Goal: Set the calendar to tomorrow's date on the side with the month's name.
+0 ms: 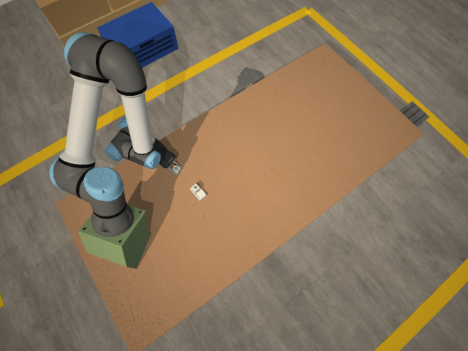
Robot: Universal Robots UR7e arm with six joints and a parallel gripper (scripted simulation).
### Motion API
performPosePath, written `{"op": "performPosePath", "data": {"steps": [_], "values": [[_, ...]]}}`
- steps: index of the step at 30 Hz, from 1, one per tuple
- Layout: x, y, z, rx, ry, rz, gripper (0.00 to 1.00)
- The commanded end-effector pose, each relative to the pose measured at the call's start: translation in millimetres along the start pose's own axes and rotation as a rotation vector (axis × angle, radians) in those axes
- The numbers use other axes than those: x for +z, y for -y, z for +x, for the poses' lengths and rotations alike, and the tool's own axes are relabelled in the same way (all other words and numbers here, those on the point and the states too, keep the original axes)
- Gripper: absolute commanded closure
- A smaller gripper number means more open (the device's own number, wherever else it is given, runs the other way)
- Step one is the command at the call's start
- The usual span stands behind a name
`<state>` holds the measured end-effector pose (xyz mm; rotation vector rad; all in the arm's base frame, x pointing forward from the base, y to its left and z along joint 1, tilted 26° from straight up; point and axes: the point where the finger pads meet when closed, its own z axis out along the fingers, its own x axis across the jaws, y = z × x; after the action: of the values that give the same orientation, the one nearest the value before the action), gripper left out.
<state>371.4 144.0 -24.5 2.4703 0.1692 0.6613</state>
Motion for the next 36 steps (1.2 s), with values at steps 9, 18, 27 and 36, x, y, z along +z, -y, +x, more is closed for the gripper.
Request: {"op": "performPosePath", "data": {"steps": [9, 18, 27, 36], "values": [[-1.1, 1.0, 2.3, 0.001, -0.006, 0.001, 0.43], [-1.1, 1.0, 2.3, 0.001, -0.006, 0.001, 0.43], [-4.4, -3.0, -0.1, -0.001, -0.003, 0.001, 0.43], [-19.4, -19.5, -0.1, 0.001, -0.001, 0.000, 0.43]]}}
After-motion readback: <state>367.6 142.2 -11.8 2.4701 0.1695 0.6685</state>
